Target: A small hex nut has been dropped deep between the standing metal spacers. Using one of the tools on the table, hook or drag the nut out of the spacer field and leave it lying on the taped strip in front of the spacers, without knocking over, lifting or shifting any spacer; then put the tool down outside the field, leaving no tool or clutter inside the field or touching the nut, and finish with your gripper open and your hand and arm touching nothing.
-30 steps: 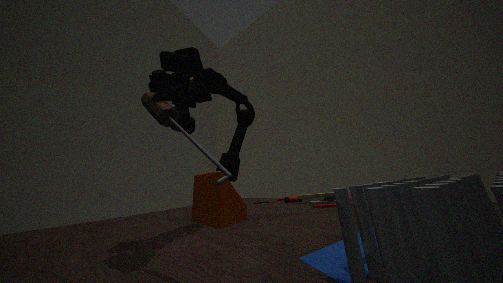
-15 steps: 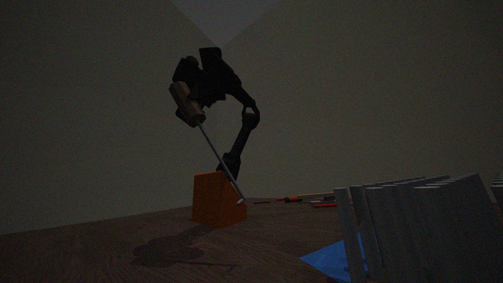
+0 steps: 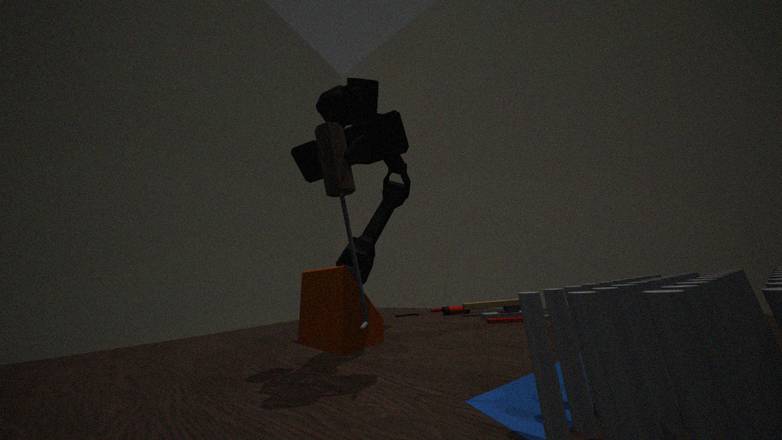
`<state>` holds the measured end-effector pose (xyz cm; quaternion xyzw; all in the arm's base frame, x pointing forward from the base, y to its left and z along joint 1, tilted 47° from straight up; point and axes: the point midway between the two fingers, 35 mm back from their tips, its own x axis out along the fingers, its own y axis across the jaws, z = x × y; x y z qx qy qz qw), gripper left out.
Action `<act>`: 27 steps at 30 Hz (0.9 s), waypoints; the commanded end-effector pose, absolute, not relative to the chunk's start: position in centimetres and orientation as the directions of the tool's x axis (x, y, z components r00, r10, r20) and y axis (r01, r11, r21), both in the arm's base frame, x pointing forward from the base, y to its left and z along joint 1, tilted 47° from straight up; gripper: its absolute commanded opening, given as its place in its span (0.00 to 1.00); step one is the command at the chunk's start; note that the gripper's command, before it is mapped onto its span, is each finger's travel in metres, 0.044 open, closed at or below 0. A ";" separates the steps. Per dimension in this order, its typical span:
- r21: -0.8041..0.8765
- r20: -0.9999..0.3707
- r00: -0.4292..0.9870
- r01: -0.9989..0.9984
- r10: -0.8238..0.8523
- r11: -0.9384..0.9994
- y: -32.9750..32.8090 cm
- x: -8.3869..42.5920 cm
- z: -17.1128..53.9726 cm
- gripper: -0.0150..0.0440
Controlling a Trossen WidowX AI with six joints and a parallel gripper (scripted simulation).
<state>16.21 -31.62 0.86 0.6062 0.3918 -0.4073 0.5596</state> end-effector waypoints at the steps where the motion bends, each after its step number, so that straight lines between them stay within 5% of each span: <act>1: 0.377 -0.926 0.377 0.923 0.015 0.073 -31.1 17.3 1.9 0.25; 27: 0.272 -0.895 0.446 0.502 0.024 0.821 -26.1 23.4 7.1 0.25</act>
